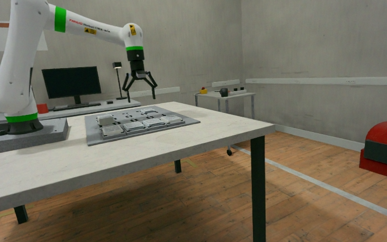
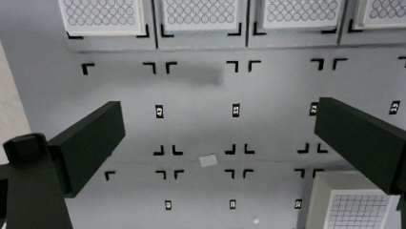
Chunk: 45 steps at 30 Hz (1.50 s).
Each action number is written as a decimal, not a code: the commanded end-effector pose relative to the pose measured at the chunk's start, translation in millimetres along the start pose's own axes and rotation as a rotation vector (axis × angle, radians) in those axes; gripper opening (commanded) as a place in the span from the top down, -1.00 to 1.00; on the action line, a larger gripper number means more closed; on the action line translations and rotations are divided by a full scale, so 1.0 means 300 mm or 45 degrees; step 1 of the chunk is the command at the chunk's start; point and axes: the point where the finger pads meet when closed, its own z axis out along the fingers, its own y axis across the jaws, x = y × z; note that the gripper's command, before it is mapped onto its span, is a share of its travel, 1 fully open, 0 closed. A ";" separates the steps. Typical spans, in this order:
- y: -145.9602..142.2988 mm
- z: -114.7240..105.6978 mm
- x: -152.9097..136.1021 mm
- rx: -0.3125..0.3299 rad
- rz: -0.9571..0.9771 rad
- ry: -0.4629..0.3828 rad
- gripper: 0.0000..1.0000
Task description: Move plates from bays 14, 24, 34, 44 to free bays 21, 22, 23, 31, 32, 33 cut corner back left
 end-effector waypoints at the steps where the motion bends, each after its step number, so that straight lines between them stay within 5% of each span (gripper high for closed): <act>1: -0.002 -0.003 0.001 0.002 0.000 0.001 -1.00; 35: -0.002 -0.003 0.001 0.002 0.000 0.001 -1.00; 45: -0.002 -0.015 0.134 0.002 0.000 0.001 -1.00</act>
